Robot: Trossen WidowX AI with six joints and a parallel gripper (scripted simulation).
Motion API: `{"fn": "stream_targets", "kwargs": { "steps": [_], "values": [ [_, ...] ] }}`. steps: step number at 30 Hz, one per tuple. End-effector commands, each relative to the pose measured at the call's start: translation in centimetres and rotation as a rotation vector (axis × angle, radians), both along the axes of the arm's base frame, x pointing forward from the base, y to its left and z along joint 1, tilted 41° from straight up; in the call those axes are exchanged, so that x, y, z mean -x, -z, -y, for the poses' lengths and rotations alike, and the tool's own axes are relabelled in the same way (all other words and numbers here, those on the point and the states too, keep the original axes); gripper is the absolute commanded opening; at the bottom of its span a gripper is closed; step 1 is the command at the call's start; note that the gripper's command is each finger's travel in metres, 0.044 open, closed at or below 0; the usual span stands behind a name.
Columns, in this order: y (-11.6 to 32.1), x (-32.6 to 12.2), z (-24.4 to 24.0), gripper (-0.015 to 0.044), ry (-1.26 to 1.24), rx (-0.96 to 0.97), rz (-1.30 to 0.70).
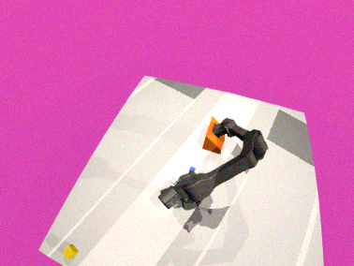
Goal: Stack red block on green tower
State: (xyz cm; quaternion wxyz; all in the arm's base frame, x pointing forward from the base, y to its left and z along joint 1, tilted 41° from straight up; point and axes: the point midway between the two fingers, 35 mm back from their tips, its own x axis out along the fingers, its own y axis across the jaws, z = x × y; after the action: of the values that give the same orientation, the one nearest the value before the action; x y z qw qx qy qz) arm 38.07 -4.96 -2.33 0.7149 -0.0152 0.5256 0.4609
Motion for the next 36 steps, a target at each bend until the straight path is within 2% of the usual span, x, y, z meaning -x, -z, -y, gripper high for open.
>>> {"fn": "stream_targets", "kwargs": {
  "steps": [1,12,29,36],
  "values": [
    [0.11,0.05,-0.16,0.0000,0.004,-0.008,-0.004],
    [-0.21,0.05,0.15,0.0000,0.004,-0.007,-0.004],
    [0.04,0.04,-0.01,0.0440,0.001,-0.001,-0.002],
    [0.04,0.04,-0.01,0.0440,0.001,-0.001,-0.002]
  ]
}}
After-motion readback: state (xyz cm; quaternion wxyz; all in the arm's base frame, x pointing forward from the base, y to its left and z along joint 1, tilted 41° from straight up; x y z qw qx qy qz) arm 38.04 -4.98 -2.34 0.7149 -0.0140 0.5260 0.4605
